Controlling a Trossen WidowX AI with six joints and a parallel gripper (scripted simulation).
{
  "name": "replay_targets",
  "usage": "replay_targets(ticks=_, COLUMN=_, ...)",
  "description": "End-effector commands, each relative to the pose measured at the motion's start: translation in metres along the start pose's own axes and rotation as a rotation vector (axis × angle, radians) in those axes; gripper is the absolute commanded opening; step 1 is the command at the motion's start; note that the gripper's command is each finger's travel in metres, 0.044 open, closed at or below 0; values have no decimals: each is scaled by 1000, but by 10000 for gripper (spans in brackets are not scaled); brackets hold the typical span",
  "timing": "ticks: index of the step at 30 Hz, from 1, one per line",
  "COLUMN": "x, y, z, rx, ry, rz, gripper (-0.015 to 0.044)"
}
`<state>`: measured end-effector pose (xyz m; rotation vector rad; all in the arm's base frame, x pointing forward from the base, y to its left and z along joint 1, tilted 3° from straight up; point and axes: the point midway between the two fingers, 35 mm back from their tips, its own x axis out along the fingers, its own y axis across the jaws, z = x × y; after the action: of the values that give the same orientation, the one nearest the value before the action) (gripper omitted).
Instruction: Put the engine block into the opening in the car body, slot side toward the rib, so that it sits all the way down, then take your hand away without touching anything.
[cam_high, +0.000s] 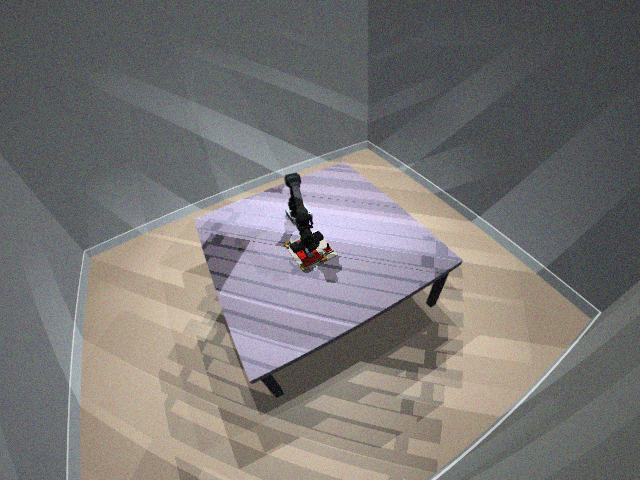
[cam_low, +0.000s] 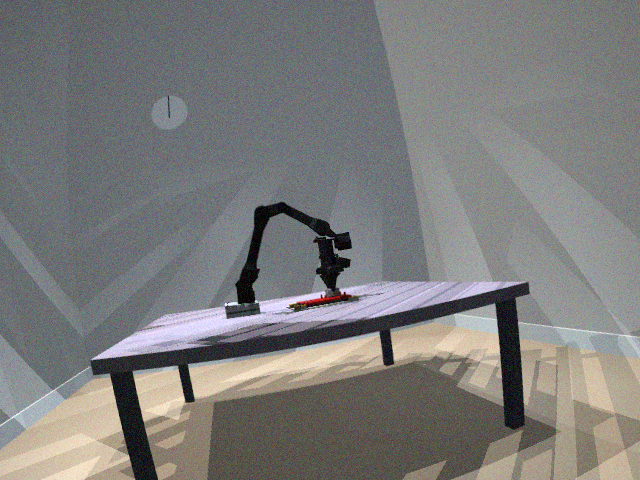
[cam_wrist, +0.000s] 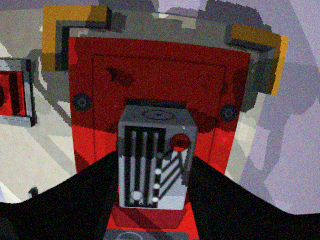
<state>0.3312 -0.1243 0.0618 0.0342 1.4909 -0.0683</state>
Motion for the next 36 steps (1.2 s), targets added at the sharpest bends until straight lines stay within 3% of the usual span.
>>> replay_targets(ticks=1, x=1, y=1, z=0, rx=-7, ry=-2, rz=4, gripper=158)
replay_targets(ticks=36, x=9, y=1, z=0, rx=5, ry=-2, rz=4, gripper=158)
